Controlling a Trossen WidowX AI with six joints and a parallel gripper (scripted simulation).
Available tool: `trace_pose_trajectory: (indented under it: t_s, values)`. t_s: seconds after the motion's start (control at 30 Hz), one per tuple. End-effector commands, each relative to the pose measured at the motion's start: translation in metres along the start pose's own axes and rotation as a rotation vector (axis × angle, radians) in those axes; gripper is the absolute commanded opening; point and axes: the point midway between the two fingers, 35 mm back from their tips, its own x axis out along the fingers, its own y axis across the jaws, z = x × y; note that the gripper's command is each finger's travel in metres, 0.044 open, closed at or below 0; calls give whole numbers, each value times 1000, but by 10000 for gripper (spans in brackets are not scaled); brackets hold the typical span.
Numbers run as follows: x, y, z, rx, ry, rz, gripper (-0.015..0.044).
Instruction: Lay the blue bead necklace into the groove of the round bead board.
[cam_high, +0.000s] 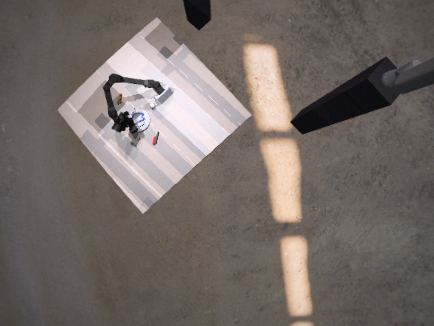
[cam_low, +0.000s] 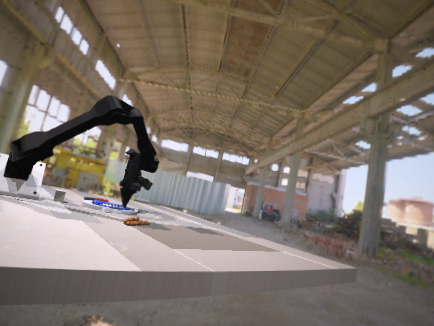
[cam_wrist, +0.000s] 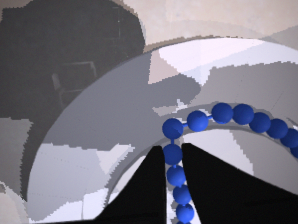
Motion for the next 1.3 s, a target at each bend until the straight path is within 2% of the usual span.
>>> trace_pose_trajectory:
  t_s: [0.0,1.27]
  values:
    - [0,0,0,0,0,0,0]
    - [1,10,8,-6,-4,-2,0]
